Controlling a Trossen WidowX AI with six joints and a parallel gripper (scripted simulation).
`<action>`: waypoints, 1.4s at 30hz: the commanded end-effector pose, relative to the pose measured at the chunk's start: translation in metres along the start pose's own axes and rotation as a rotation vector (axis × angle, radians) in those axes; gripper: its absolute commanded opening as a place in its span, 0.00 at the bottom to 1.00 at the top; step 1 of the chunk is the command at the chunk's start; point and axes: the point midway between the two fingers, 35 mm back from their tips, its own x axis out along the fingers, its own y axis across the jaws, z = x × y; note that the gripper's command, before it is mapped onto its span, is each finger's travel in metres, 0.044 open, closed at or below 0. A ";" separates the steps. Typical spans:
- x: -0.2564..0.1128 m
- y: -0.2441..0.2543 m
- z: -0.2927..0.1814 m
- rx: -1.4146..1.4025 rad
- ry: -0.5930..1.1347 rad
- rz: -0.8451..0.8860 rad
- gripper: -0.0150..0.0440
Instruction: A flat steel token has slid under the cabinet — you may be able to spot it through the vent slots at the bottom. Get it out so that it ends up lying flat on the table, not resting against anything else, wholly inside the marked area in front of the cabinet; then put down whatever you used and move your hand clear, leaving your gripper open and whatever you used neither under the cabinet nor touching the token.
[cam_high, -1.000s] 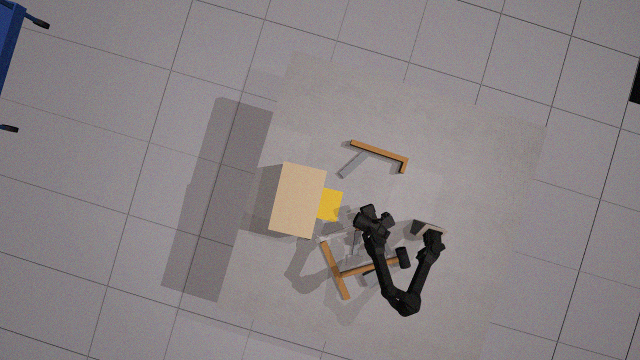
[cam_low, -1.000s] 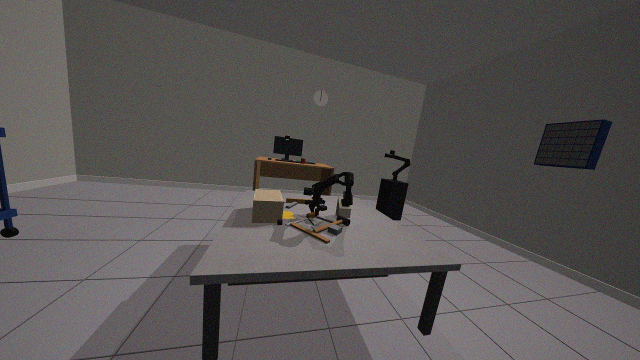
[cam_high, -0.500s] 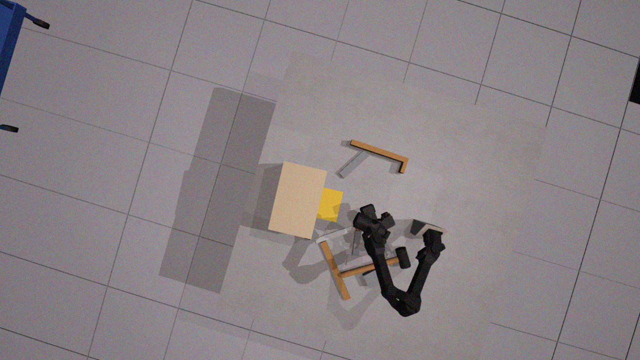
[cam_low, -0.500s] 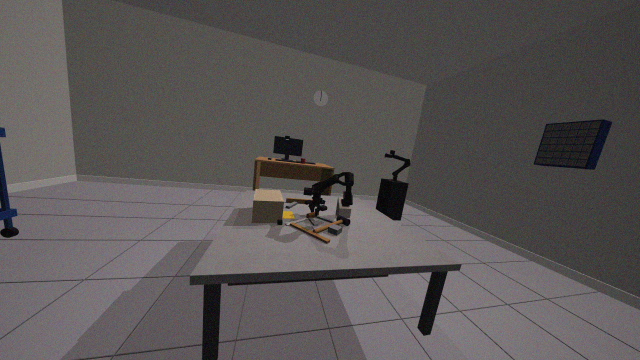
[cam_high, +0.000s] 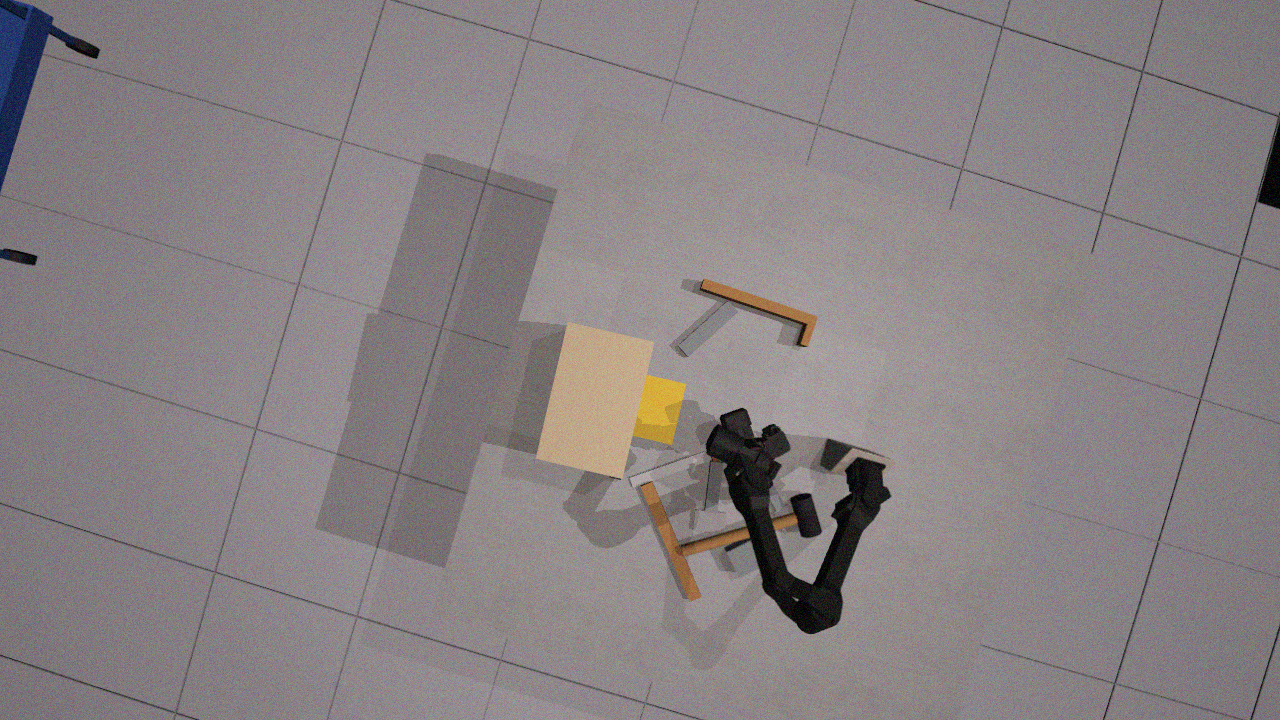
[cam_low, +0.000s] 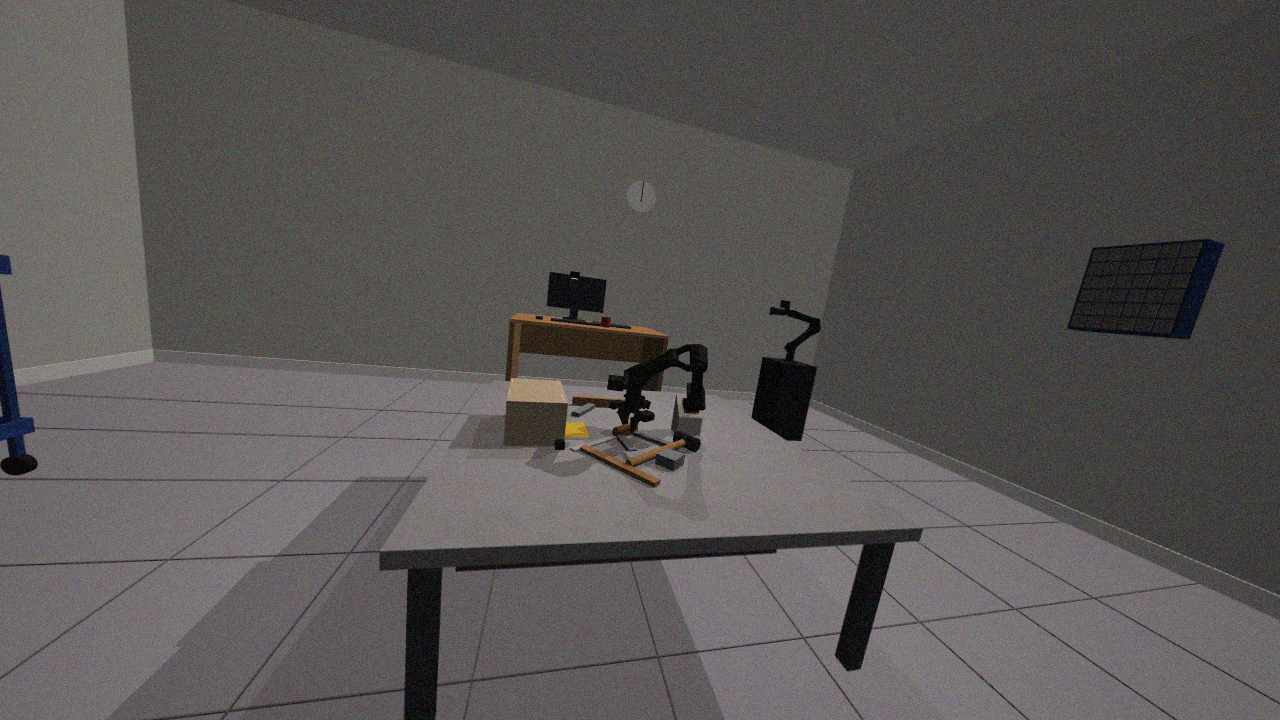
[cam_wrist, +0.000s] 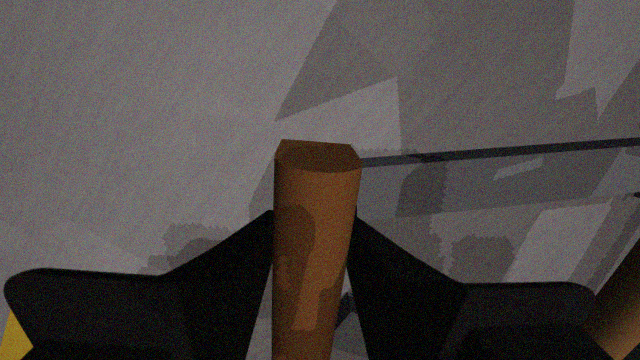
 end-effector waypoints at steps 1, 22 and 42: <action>-0.001 -0.004 -0.003 -0.010 0.010 -0.009 0.25; -0.001 -0.002 -0.004 -0.003 0.010 -0.009 0.25; -0.001 -0.001 -0.008 0.008 0.010 -0.009 0.25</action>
